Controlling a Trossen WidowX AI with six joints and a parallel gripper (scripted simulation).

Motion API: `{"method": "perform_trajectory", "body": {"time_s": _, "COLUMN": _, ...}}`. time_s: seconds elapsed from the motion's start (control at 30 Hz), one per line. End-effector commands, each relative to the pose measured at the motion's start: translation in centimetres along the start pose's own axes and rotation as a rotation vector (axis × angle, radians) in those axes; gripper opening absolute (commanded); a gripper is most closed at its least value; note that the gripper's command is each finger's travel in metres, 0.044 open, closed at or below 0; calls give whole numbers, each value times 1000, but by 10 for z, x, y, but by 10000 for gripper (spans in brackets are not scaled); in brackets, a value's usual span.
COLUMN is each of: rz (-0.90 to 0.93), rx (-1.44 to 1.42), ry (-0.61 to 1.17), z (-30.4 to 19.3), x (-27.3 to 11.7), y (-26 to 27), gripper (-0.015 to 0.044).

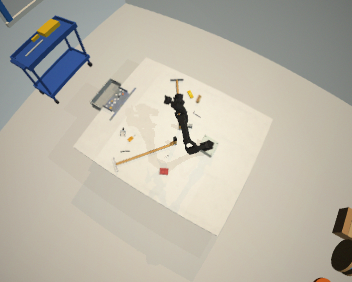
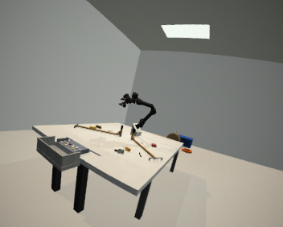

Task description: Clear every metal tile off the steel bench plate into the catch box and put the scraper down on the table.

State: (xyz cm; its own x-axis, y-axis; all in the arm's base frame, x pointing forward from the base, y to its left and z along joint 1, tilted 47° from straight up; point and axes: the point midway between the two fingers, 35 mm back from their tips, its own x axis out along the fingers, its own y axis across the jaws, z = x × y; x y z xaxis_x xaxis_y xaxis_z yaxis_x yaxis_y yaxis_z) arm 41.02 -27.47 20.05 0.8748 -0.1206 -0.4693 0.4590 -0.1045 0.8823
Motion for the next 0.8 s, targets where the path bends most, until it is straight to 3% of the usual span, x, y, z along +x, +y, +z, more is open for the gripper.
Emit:
{"method": "perform_trajectory", "body": {"time_s": 0.0, "rz": -18, "rx": -60, "ry": -11, "z": 12, "x": -13, "y": -12, "gripper": 440}}
{"method": "perform_trajectory", "body": {"time_s": 0.77, "rz": -134, "rx": -370, "ry": -57, "z": 71, "x": -81, "y": -92, "gripper": 440}}
